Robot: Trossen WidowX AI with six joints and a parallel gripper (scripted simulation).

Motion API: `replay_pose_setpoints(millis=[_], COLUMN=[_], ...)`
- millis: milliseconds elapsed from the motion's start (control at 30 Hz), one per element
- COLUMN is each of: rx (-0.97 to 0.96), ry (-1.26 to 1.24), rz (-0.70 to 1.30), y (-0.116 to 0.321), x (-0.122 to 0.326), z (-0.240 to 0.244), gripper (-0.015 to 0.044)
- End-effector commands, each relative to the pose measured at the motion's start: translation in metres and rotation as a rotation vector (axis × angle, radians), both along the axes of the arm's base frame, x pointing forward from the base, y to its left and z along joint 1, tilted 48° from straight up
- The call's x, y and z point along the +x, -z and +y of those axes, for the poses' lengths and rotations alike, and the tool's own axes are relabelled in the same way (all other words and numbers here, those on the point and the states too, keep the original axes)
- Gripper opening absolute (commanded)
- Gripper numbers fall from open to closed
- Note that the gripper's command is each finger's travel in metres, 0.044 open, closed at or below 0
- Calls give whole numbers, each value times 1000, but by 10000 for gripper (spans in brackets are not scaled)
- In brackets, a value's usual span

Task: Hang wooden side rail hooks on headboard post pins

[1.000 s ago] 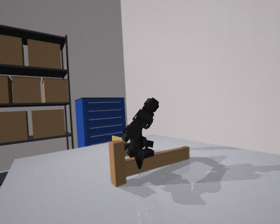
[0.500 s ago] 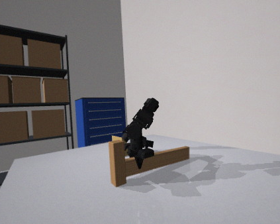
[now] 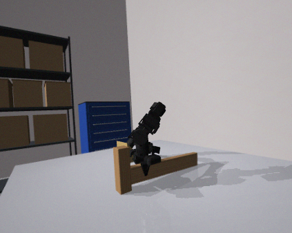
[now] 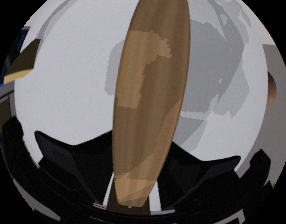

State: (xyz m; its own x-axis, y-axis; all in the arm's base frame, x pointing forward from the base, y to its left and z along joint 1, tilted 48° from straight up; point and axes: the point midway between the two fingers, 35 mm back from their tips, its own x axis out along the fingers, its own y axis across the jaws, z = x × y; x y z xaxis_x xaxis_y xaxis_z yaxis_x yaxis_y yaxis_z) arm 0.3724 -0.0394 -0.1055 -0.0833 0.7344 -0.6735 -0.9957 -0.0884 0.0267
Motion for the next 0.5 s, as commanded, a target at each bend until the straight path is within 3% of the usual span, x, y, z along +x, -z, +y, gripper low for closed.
replay_pose_setpoints(millis=[0, 467], rx=[-8, -7], ry=[5, 5], rz=[-3, -3], y=[1, 2], x=[1, 1], z=[-3, -1], gripper=[0, 0])
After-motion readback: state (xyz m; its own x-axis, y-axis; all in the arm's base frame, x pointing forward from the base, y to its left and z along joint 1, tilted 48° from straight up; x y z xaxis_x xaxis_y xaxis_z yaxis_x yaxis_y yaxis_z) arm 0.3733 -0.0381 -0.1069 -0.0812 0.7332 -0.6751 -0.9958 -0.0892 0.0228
